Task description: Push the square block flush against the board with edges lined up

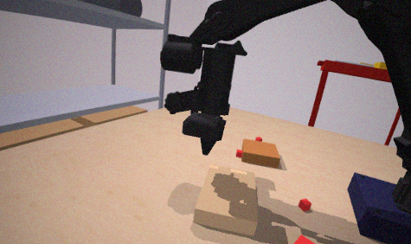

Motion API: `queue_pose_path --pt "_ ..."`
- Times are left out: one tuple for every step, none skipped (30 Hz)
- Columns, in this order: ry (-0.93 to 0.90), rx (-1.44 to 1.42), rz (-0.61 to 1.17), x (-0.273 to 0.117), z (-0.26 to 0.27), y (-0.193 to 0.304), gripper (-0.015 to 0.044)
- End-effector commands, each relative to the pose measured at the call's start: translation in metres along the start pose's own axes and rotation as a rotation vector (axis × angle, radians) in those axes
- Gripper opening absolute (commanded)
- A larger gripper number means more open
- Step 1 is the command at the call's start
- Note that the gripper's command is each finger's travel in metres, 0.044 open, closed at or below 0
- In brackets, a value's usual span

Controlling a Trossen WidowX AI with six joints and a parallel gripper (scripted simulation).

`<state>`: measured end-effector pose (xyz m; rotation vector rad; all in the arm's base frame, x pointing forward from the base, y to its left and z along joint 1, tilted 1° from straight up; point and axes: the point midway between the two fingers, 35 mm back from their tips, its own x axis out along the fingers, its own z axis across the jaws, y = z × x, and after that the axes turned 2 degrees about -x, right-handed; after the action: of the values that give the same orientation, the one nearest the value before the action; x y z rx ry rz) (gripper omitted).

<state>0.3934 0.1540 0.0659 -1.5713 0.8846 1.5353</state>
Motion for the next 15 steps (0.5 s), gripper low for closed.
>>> queue_pose_path --pt "-0.004 0.016 0.008 0.005 0.045 -0.019 0.0000" --pt "-0.004 0.016 0.008 0.005 0.045 -0.019 0.0000" --pt "-0.004 0.016 0.008 0.005 0.045 -0.019 0.0000" --pt "-0.004 0.016 0.008 0.005 0.045 -0.019 0.0000" --pt "-0.004 0.016 0.008 0.005 0.045 -0.019 0.0000" --pt "-0.004 0.016 0.008 0.005 0.045 -0.019 0.0000" --pt "-0.004 0.016 0.008 0.005 0.045 -0.019 0.0000" --pt "-0.004 0.016 0.008 0.008 0.045 -0.020 0.0000" --pt "-0.004 0.016 0.008 0.017 0.045 -0.020 0.0000" --pt "-0.004 0.016 0.008 0.032 0.045 -0.020 0.0000" --pt "-0.004 0.016 0.008 0.048 0.045 -0.020 0.0000" --pt "-0.004 0.016 0.008 0.057 0.046 -0.019 0.0000" --pt "-0.004 0.016 0.008 0.060 0.046 -0.019 0.0000" --pt "-0.004 0.016 0.008 0.060 0.046 -0.019 0.0000" --pt "-0.004 0.016 0.008 0.060 0.046 -0.019 0.0000"
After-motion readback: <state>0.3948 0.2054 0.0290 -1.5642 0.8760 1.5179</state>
